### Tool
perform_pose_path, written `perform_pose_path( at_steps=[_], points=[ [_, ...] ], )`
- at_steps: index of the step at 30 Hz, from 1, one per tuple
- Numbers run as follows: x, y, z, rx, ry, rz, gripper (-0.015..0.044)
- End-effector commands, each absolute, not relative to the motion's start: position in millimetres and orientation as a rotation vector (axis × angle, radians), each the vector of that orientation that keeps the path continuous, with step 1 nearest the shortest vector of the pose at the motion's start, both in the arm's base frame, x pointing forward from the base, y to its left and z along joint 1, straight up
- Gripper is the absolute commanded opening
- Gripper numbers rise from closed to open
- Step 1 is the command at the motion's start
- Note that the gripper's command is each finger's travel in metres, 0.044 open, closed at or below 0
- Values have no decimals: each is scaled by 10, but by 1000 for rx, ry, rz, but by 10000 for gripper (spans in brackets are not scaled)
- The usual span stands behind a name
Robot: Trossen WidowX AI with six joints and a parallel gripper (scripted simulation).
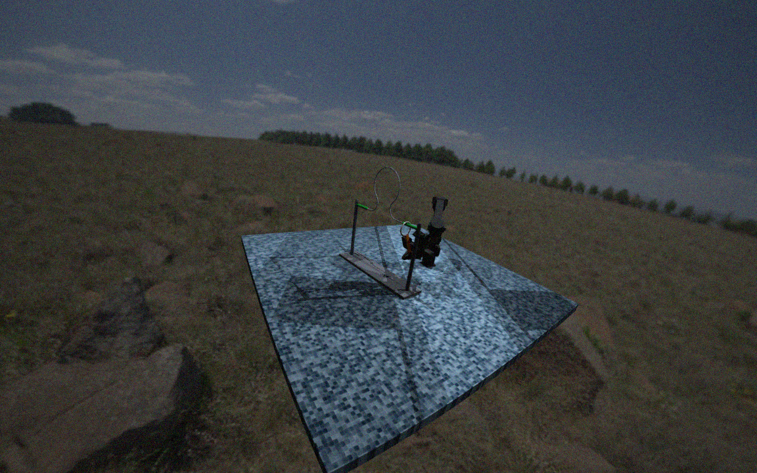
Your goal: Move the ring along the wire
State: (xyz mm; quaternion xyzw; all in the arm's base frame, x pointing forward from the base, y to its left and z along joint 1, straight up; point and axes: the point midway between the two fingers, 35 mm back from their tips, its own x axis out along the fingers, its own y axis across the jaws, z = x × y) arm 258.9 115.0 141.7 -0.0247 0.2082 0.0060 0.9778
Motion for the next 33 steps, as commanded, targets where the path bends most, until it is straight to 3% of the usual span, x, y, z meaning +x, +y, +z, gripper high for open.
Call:
perform_pose_path(
  at_steps=[1, 4, 20, 33],
  points=[
    [2589, 1150, 1417, -50, 419, 12, 86],
    [2575, 1153, 1422, -49, 420, 12, 160],
    [2149, 1150, 1605, -46, 423, 7, 160],
    [2131, 1146, 1614, -47, 422, 7, 160]
  ],
)
